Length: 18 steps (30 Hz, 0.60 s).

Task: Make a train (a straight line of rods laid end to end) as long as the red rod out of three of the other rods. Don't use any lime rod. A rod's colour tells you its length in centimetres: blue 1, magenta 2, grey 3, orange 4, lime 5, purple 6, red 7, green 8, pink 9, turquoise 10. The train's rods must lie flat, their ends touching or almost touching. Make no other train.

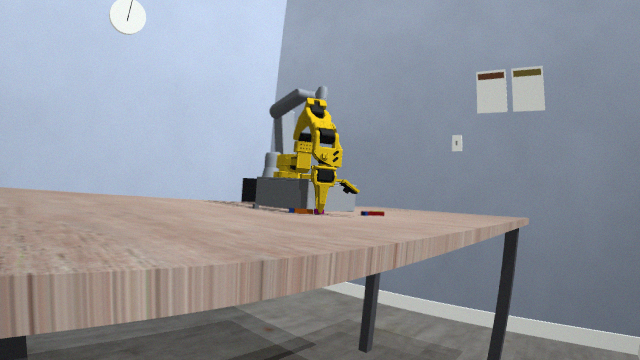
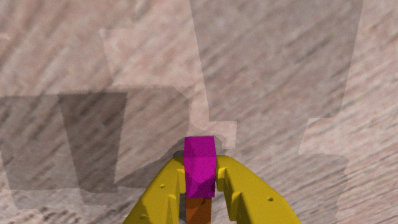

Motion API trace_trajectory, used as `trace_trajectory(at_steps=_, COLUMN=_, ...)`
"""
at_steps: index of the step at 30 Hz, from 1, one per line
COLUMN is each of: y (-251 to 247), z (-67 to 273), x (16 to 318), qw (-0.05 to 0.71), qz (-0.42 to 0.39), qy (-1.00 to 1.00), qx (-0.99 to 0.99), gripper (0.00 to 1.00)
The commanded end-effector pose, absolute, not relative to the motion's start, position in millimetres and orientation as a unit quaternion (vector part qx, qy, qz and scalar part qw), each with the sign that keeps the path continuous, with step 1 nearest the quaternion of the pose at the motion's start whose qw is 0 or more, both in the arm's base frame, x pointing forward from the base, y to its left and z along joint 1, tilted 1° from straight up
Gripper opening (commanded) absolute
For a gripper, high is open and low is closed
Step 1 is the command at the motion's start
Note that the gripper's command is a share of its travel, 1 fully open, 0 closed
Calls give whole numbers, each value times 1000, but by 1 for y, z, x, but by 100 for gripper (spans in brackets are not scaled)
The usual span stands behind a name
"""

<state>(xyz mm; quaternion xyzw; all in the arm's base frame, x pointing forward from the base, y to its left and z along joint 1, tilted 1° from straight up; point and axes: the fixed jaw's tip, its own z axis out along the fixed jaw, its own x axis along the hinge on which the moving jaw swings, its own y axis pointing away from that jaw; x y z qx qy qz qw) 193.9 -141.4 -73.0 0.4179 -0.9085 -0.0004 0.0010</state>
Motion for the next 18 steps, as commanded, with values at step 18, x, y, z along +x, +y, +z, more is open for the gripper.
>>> trace_trajectory(at_steps=18, y=-140, z=-76, x=191, qw=4, qz=-7, qy=-906, qx=423, gripper=0)
